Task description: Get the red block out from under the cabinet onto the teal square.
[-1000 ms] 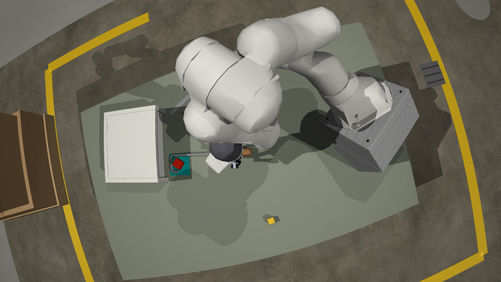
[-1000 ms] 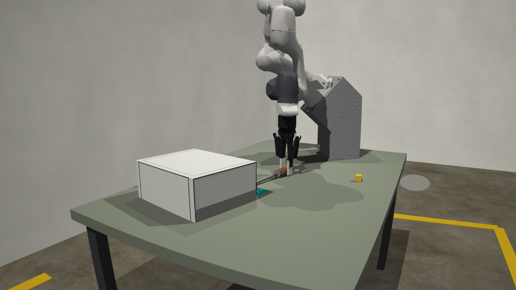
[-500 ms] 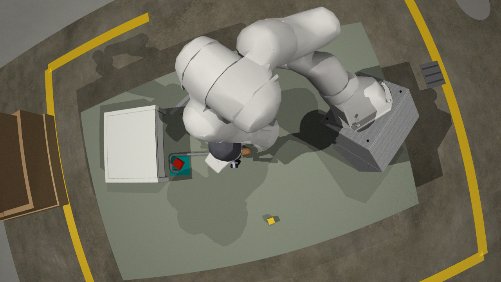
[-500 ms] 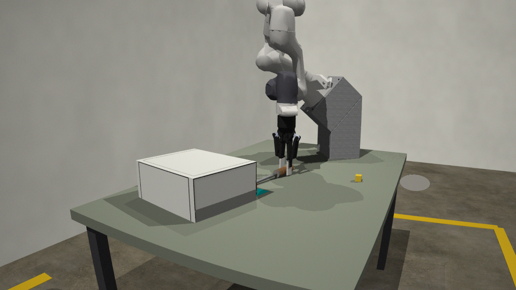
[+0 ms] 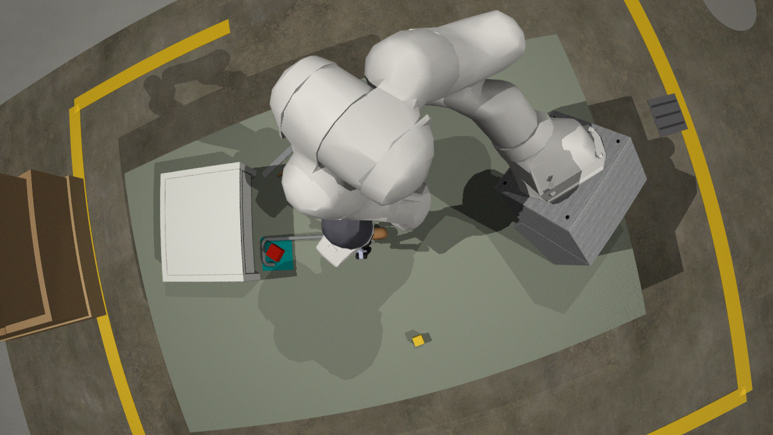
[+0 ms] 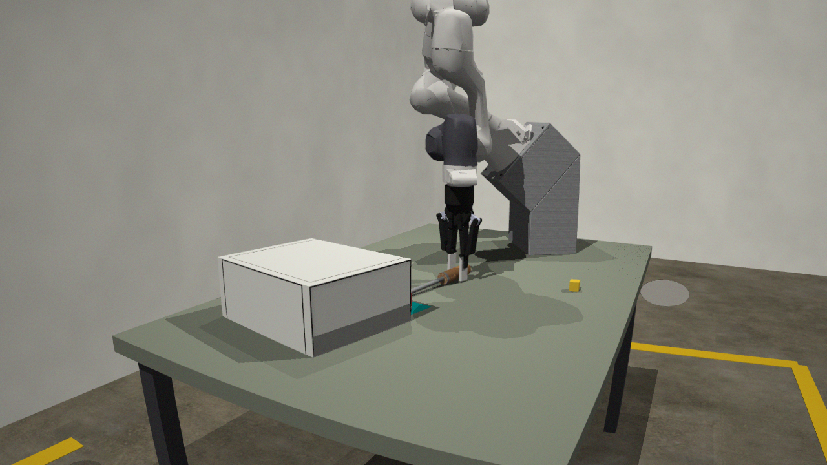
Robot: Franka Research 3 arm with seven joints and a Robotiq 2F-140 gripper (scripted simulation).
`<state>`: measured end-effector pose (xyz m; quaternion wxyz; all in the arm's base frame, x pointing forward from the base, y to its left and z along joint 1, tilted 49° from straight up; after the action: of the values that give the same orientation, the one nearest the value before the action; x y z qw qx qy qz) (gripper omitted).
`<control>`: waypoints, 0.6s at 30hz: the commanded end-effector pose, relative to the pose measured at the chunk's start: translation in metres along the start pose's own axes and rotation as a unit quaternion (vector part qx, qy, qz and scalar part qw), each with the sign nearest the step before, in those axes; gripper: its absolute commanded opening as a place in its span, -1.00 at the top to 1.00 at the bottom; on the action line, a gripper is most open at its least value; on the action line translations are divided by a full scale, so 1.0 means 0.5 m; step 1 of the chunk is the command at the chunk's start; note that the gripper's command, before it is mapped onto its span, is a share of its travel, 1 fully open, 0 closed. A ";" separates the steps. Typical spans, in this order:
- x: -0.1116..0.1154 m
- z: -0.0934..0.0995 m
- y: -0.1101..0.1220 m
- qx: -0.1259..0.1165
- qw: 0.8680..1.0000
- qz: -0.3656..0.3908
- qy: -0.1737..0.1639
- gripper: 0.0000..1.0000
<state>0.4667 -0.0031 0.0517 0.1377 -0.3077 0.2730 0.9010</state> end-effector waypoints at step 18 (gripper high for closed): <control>-0.002 0.001 -0.002 -0.001 1.000 0.004 0.000 0.31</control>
<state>0.4668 -0.0029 0.0517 0.1375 -0.3077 0.2729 0.9011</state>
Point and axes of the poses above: the point where the finger pads meet when closed, its own z axis back along the fingers, its own y axis across the jaws, x = y × z, the point moved 8 cm from there along z, back along the fingers, and after that the axes turned 10 degrees about -z, right-handed, at the moved point
